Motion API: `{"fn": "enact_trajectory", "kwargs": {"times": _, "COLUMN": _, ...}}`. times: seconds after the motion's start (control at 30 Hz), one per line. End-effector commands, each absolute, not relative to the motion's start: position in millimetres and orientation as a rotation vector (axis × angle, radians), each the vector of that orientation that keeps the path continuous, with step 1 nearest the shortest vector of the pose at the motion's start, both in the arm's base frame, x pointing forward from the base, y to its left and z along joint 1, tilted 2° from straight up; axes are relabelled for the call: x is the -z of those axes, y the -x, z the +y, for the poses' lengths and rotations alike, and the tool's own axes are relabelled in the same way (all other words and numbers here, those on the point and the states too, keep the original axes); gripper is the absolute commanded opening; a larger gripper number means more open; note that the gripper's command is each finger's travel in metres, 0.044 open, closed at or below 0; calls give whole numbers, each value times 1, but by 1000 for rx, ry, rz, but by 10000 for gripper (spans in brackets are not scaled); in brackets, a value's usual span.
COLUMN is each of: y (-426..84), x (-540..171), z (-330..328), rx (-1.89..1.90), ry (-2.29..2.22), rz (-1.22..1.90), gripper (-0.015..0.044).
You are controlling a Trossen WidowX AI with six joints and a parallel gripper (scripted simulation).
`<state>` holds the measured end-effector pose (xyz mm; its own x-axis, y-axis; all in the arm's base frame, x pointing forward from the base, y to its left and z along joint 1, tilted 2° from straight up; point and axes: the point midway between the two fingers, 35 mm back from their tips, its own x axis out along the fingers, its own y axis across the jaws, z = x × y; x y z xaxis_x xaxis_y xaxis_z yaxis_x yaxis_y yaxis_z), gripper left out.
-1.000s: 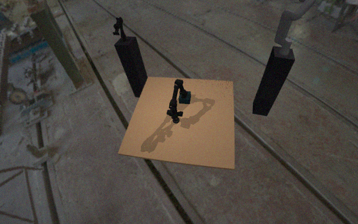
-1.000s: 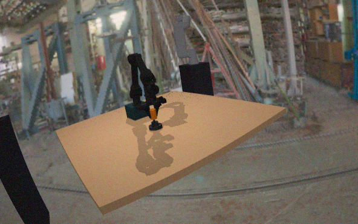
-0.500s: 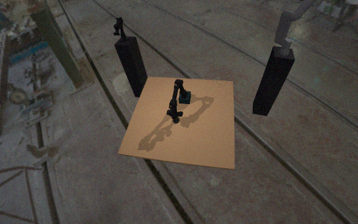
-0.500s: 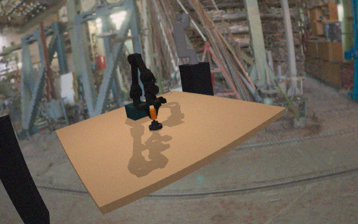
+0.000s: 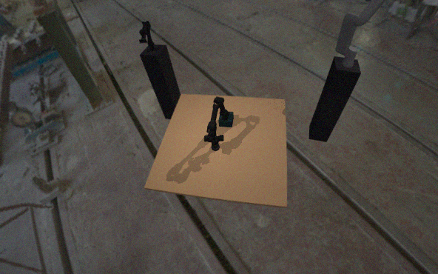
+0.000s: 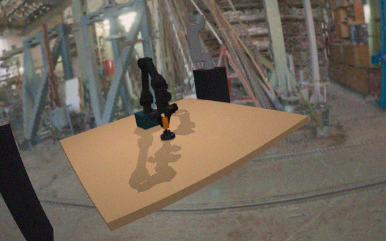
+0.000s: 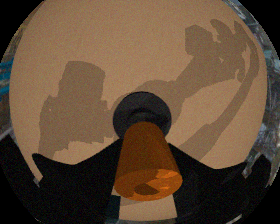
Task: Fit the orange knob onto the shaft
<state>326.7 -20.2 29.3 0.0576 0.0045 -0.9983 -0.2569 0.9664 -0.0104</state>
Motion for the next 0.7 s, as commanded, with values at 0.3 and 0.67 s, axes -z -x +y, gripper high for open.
{"fn": "enact_trajectory", "kwargs": {"times": 0.3, "y": -330, "x": -28, "z": -20, "rx": -209, "ry": 209, "rz": 1496, "gripper": 0}}
{"fn": "enact_trajectory", "kwargs": {"times": 0.67, "y": -326, "x": -27, "z": -20, "rx": -209, "ry": 209, "rz": 1497, "gripper": 0}}
